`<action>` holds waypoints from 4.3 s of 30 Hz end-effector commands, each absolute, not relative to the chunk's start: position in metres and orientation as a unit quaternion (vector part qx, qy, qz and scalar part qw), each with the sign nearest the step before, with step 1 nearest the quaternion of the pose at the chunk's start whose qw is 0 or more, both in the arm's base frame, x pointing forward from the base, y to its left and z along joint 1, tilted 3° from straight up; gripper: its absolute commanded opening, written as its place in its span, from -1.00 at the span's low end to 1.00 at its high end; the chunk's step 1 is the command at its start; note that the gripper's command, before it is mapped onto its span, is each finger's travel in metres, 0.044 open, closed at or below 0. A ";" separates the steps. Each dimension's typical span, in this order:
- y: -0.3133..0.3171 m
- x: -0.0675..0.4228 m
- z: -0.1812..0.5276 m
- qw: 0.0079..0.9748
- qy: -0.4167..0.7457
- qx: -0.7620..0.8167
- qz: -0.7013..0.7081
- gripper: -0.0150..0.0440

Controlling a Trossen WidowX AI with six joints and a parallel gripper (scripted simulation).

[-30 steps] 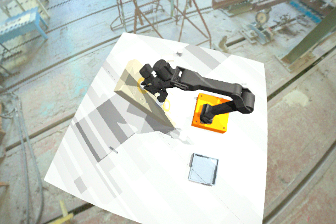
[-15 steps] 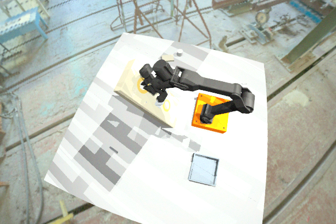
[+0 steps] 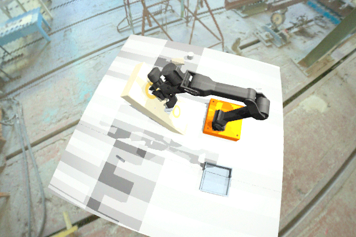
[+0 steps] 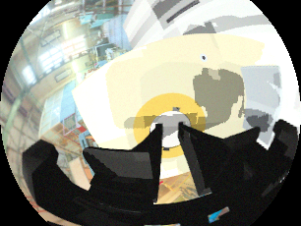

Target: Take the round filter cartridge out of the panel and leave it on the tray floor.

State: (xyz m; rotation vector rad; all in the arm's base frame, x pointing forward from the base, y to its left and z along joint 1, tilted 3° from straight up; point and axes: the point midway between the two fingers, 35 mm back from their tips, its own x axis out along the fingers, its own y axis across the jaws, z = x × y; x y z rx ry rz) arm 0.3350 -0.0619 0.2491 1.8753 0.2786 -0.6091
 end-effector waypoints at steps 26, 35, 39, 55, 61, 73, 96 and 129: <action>-0.063 0.343 0.245 0.701 0.170 0.655 -0.225 -0.49; -0.063 0.344 0.245 0.795 0.203 0.537 -0.196 -0.49; -0.063 0.344 0.245 0.830 0.216 0.481 -0.181 -0.49; -0.063 0.344 0.245 0.931 0.257 0.233 -0.115 -0.49; -0.063 0.344 0.244 0.930 0.257 0.234 -0.115 -0.49; -0.063 0.345 0.244 0.925 0.255 0.254 -0.120 -0.49; -0.063 0.345 0.244 0.925 0.255 0.254 -0.120 -0.49; -0.061 0.314 0.264 0.925 0.257 0.253 -0.121 -0.49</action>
